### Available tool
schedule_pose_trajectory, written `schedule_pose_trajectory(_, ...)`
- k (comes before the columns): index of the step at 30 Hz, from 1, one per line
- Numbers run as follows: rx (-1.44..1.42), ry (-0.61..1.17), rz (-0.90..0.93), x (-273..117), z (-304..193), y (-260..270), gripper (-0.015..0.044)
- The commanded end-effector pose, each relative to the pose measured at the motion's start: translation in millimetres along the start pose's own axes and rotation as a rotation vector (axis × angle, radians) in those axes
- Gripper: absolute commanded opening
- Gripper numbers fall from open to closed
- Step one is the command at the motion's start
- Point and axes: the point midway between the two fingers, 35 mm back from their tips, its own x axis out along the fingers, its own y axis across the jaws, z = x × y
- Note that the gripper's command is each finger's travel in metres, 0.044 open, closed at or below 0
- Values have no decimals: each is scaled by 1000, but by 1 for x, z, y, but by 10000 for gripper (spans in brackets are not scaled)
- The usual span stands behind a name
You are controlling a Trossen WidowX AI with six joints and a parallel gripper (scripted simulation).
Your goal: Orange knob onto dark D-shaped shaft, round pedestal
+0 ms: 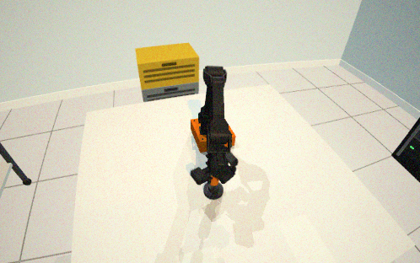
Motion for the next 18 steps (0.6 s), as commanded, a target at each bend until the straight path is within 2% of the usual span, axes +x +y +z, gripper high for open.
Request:
schedule_pose_trajectory(1,-17,-6,-8,-2,0,0,0)
schedule_pose_trajectory(18,-17,-7,-8,-1,6,-3,0)
